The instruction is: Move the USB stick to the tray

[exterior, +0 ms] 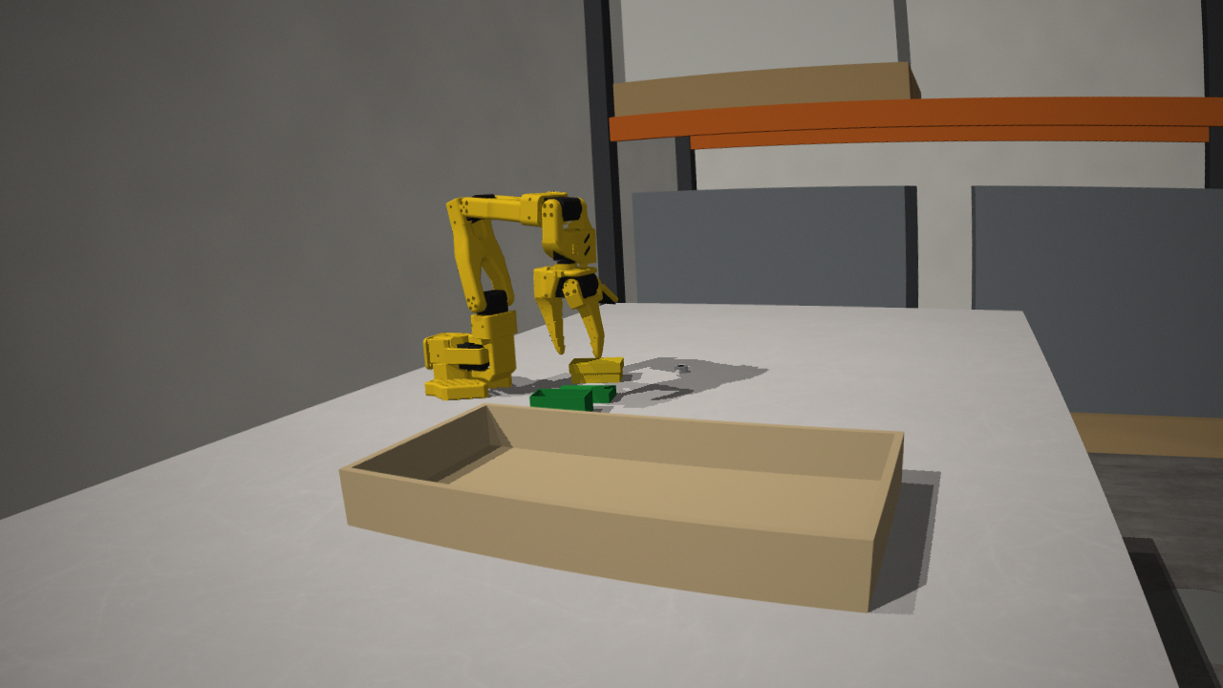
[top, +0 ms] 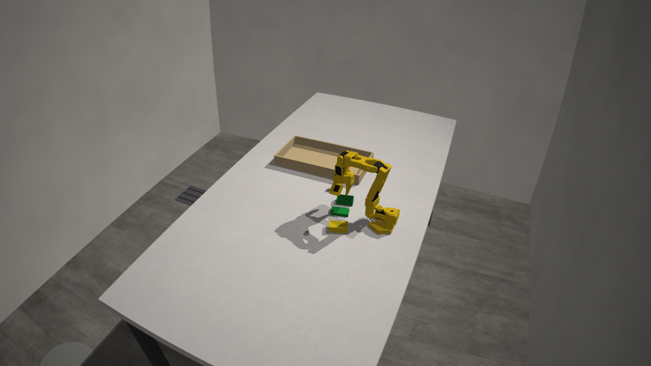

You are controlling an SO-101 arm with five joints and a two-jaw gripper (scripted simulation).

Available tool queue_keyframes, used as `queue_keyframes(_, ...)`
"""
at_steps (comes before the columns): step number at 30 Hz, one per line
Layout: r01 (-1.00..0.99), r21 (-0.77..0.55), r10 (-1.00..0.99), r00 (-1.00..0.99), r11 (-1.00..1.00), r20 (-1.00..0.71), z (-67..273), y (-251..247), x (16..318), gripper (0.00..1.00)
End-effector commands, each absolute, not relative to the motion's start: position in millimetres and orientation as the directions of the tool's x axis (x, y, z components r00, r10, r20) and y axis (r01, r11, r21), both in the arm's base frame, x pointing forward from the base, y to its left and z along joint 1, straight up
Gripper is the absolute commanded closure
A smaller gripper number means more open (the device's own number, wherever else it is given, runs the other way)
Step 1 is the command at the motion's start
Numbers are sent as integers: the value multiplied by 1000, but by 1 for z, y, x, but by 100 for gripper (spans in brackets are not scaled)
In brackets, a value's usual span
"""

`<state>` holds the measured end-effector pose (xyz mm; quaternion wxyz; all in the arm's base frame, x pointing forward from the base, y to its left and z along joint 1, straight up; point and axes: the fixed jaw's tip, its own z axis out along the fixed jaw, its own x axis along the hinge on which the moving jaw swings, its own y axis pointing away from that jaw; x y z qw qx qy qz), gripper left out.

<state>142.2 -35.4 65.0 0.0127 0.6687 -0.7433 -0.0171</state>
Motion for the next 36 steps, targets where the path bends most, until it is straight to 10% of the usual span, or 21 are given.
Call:
queue_keyframes(1, -950, 0, -950, -311, 311, 0, 69, -39, 149, 71)
queue_keyframes(36, -291, 0, -291, -957, 957, 0, 69, -47, 152, 72)
